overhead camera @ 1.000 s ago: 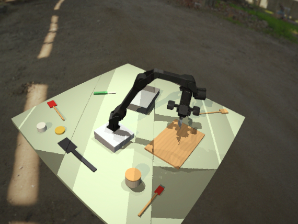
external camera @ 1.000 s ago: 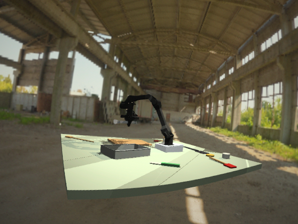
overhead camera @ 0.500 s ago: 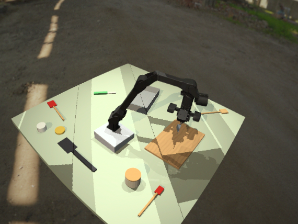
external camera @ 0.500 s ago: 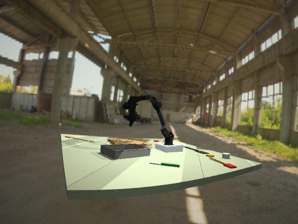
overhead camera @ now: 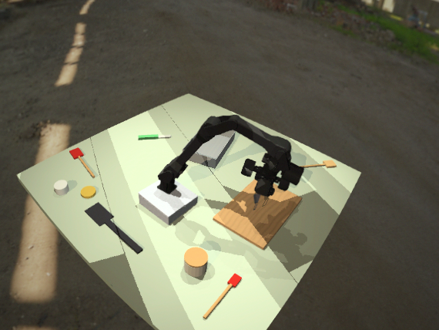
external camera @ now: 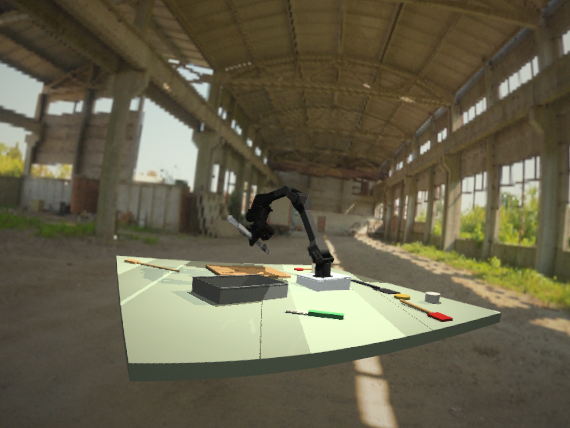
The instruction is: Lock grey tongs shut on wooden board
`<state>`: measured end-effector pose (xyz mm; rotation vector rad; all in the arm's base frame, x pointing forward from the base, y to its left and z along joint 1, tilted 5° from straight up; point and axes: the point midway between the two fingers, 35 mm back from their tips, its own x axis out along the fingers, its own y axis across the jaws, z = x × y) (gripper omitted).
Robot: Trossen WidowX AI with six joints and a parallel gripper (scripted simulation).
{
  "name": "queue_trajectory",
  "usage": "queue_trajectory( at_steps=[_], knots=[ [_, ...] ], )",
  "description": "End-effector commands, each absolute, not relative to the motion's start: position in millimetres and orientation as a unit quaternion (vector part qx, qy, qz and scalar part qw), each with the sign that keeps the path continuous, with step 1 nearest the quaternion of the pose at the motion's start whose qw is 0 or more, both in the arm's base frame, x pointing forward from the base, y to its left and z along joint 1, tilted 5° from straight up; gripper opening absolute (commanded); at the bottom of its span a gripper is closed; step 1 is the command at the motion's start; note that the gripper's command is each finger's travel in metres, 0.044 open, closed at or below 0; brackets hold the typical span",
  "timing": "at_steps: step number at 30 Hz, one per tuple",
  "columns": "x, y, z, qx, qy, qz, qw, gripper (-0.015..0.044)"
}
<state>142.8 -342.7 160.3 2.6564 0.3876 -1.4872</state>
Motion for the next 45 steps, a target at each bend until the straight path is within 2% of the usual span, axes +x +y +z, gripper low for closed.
queue_trajectory(
  at_steps=[1, 18, 45],
  knots=[
    [141.8, -340.9, 158.2, 0.893, 0.135, -0.429, 0.030, -0.0150],
    [116.4, -362.4, 179.3, 0.985, 0.044, -0.154, 0.059, -0.0150],
    [115.9, -362.8, 179.6, 0.986, 0.042, -0.151, 0.059, -0.0150]
  ],
)
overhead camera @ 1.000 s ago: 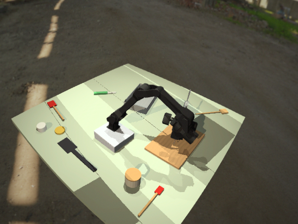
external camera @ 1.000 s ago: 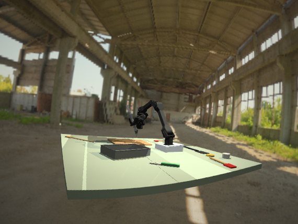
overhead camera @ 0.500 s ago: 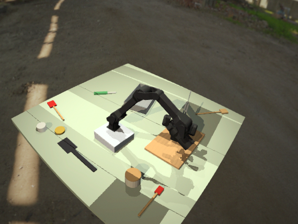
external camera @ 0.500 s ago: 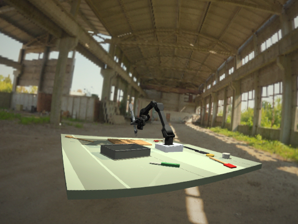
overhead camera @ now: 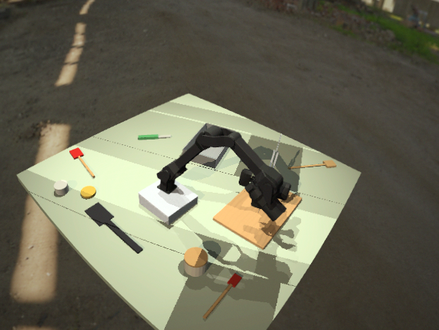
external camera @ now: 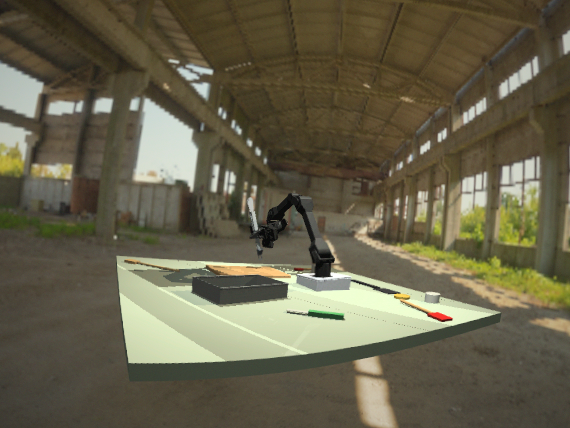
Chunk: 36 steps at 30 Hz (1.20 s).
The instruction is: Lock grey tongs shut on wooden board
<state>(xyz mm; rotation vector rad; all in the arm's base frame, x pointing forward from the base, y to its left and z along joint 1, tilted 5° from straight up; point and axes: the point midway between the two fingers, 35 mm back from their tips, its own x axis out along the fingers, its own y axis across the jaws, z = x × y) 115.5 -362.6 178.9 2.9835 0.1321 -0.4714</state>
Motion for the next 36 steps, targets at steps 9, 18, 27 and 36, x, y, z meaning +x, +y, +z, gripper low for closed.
queue_trajectory(
  at_steps=[9, 18, 27, 36],
  knots=[
    [115.9, -362.8, 179.6, 0.986, 0.042, -0.151, 0.059, -0.0150],
    [129.3, -351.2, 170.1, 0.965, 0.095, -0.240, 0.042, -0.0150],
    [141.0, -341.2, 159.4, 0.907, 0.135, -0.397, 0.030, -0.0150],
    [145.4, -343.6, 160.8, 0.831, 0.115, -0.542, 0.042, -0.0150]
  ],
)
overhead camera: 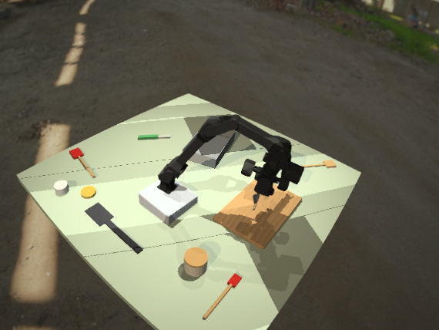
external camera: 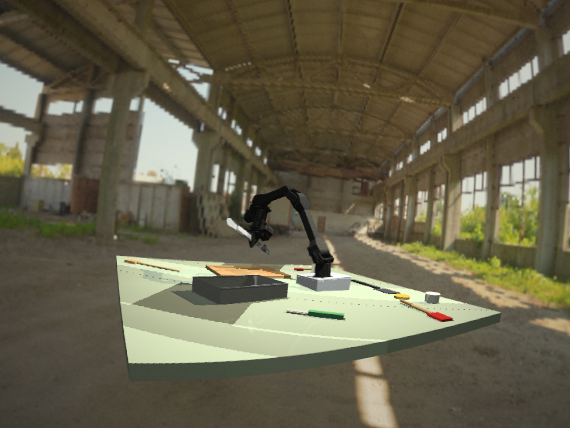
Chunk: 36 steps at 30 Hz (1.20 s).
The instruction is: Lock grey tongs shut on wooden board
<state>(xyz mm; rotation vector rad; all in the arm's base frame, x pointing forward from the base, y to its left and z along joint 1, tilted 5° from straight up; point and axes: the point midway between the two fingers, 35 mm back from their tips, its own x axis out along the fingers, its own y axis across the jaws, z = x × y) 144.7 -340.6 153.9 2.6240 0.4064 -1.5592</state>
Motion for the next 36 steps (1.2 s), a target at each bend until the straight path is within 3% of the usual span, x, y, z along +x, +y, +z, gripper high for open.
queue_trajectory(
  at_steps=[1, 12, 36],
  knots=[
    [145.7, -344.6, 161.9, 0.822, 0.108, -0.557, 0.044, -0.0150],
    [148.5, -358.5, 184.7, 0.728, 0.008, -0.681, 0.076, -0.0150],
    [151.2, -364.3, 166.2, 0.725, 0.003, -0.684, 0.078, -0.0150]
  ],
)
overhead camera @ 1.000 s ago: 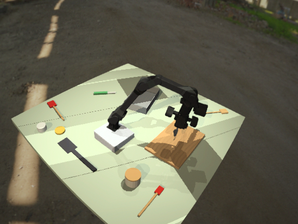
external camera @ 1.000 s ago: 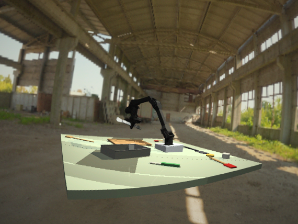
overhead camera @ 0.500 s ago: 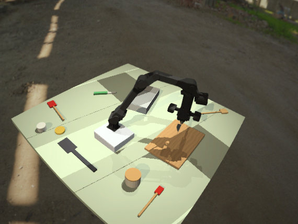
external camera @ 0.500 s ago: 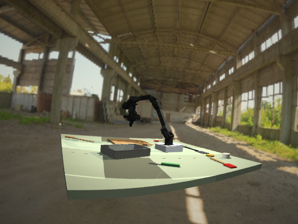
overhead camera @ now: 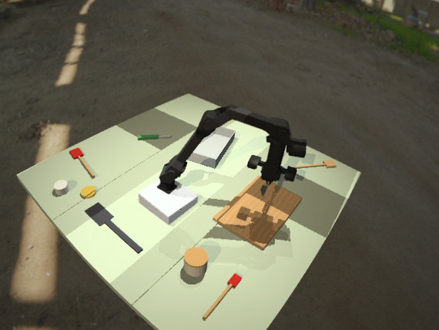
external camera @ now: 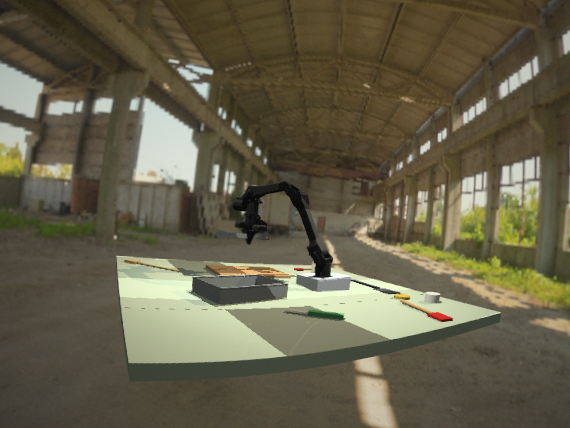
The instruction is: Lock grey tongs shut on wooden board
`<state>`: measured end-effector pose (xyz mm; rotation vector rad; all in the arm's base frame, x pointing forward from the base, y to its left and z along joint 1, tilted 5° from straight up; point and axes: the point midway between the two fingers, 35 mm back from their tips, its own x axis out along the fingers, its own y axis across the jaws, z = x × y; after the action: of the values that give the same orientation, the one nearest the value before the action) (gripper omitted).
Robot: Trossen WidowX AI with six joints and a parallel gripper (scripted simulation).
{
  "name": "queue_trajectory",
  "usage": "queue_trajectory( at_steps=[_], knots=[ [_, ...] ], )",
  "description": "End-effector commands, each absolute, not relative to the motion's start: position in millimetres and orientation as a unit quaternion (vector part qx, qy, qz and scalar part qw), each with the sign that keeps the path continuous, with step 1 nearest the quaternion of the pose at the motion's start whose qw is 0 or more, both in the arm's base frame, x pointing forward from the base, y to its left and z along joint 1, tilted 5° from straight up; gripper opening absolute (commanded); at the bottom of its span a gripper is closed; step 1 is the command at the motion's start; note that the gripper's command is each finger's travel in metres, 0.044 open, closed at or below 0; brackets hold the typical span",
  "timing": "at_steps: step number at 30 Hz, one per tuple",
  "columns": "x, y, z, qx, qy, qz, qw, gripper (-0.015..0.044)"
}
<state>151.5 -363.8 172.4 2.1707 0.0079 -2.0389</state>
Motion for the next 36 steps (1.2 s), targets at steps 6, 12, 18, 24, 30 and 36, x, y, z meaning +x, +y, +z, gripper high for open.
queue_trajectory(
  at_steps=[6, 12, 18, 24, 30, 36],
  knots=[
    [152.2, -366.3, 156.6, 0.725, 0.003, -0.684, 0.078, -0.0150],
    [153.1, -368.1, 146.8, 0.725, 0.003, -0.684, 0.078, -0.0150],
    [153.9, -369.5, 137.1, 0.725, 0.003, -0.684, 0.078, -0.0150],
    [154.6, -370.5, 127.3, 0.725, 0.003, -0.684, 0.078, -0.0150],
    [155.1, -371.3, 117.5, 0.725, 0.003, -0.684, 0.078, -0.0150],
    [155.5, -371.7, 107.7, 0.725, 0.003, -0.684, 0.078, -0.0150]
  ],
)
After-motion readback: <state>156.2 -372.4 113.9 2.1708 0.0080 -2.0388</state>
